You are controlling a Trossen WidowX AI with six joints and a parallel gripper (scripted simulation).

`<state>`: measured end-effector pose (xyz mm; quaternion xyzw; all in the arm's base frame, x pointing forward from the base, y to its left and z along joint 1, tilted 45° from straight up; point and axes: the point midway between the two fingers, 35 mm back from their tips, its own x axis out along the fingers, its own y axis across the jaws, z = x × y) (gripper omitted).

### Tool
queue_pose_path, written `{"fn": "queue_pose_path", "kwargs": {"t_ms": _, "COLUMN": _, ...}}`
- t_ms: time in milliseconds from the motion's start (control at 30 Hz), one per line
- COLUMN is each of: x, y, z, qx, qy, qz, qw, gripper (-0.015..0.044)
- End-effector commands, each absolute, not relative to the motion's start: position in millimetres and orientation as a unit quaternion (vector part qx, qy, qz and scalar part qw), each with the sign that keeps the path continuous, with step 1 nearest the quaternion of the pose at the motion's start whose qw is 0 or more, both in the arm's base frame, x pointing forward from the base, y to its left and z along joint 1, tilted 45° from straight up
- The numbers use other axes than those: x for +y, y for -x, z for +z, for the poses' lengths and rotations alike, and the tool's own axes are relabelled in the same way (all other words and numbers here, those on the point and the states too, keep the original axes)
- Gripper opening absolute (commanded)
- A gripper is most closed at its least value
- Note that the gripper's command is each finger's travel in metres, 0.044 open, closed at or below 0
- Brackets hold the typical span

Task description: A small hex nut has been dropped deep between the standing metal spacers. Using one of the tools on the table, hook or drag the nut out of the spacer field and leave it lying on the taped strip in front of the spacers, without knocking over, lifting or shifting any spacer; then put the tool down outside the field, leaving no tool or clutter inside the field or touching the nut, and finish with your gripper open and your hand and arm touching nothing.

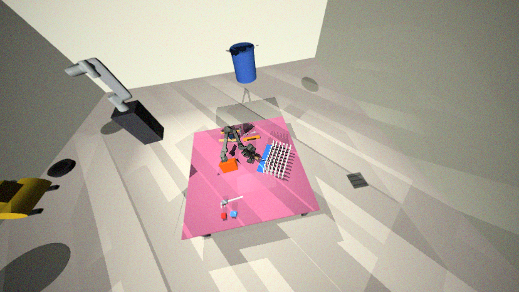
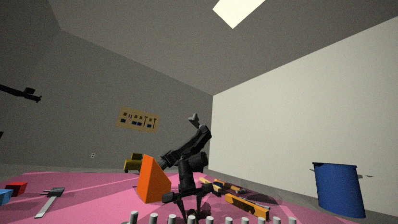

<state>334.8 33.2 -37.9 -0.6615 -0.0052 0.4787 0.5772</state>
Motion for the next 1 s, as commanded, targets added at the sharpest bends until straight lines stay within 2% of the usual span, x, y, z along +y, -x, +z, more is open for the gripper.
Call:
{"fn": "queue_pose_path", "kwargs": {"t_ms": 0, "x": 33.8, "y": -331.2, "z": -36.9, "qx": -0.001, "qy": 0.661, "qz": 0.478, "qw": 0.579, "gripper": 0.0000}}
{"fn": "queue_pose_path", "kwargs": {"t_ms": 967, "x": 42.3, "y": -316.3, "z": -30.1, "qx": -0.001, "qy": 0.660, "qz": 0.478, "qw": 0.579, "gripper": 0.0000}}
